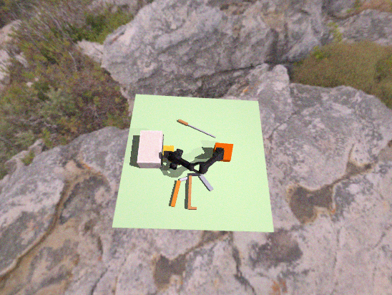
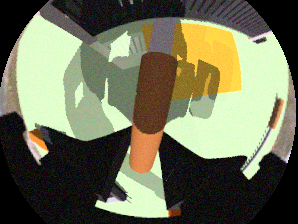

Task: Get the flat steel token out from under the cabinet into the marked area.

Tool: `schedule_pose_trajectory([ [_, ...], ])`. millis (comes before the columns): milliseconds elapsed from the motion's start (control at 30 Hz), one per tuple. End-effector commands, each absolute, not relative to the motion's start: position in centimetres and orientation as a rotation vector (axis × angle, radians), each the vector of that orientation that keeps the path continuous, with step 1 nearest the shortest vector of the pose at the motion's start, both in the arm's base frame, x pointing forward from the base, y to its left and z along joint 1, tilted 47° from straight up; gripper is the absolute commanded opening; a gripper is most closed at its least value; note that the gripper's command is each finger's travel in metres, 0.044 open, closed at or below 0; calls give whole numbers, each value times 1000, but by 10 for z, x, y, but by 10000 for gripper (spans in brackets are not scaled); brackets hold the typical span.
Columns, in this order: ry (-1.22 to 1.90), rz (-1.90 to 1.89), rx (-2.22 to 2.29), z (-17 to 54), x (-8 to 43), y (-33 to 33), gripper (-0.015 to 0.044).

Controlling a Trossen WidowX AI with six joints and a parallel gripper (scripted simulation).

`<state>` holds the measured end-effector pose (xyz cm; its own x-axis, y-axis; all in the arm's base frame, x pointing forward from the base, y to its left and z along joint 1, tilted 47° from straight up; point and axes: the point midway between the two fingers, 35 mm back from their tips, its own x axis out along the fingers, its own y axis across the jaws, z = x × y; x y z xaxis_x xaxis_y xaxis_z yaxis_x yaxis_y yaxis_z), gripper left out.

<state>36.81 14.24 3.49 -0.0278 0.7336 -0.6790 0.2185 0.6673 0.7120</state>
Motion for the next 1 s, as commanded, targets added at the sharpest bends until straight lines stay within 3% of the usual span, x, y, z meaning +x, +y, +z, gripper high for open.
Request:
schedule_pose_trajectory([
  [0, 1590, 487, 808, 35, 362, 143, 0],
  [967, 1592, 487, 809, 41, 332, 149, 0],
])
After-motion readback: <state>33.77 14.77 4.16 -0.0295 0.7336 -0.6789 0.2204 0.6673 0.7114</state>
